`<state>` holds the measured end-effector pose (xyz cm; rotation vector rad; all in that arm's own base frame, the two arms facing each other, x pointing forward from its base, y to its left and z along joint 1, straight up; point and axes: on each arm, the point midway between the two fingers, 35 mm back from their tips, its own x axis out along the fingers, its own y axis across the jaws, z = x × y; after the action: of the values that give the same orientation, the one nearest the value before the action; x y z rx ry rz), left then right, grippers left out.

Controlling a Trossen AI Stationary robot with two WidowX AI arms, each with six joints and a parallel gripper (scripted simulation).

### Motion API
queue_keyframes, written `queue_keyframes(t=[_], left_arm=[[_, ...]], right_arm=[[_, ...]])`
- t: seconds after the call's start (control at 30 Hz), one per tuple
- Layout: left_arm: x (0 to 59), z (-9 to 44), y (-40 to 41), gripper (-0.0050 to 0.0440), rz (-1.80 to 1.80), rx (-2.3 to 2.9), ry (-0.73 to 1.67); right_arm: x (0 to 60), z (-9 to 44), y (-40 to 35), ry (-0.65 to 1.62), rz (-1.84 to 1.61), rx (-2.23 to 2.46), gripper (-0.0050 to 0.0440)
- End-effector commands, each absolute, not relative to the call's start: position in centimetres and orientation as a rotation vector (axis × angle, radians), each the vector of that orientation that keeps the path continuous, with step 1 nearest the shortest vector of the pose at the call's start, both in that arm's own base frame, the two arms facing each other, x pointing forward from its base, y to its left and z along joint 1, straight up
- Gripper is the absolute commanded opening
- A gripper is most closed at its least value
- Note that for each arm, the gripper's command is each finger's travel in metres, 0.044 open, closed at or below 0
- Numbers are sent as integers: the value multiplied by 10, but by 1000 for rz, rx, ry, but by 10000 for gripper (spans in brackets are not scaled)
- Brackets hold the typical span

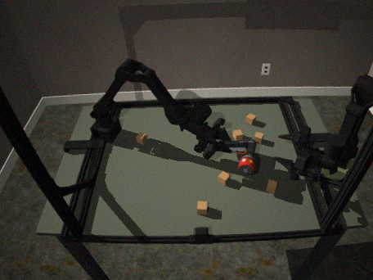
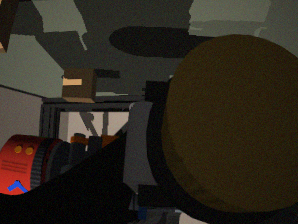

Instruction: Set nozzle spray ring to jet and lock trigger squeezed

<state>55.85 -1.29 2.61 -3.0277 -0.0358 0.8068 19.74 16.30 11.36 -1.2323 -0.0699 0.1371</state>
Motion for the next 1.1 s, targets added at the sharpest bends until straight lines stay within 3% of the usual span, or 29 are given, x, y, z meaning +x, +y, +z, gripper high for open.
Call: queue_keyframes(t=[0.0,1.07], left_arm=[[564,50,-15,0,788,-3049,-25],[513,45,-19,0,1397,-2831,-16]], right_arm=[[197,113,162,-68,136,-1239,400],[197,113,162,-68,136,-1239,400]])
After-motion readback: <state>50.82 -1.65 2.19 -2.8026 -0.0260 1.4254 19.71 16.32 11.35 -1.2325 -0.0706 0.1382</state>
